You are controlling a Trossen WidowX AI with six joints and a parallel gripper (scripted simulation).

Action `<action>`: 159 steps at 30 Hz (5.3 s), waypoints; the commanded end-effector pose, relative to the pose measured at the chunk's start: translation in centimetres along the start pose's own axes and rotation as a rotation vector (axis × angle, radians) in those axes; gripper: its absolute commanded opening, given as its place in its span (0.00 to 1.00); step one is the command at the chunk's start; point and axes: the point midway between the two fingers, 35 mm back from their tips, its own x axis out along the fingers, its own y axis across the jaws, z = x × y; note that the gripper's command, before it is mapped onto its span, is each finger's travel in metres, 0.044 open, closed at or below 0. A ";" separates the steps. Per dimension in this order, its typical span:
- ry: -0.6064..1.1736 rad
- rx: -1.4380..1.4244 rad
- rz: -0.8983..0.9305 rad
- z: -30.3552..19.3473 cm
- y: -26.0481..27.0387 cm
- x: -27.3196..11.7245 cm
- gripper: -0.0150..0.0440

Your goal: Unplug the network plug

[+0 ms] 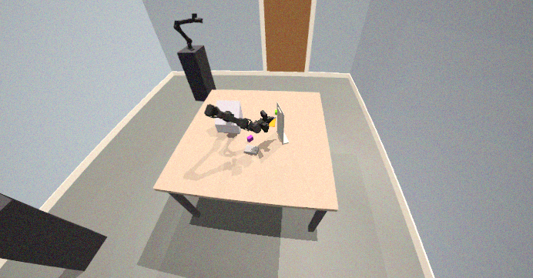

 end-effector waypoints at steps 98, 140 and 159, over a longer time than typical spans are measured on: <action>0.048 0.239 -0.391 -7.3 -2.0 4.9 0.25; -0.141 0.232 -0.847 -18.3 -10.9 9.7 0.25; -0.273 0.157 -0.939 -21.4 -13.4 9.3 0.25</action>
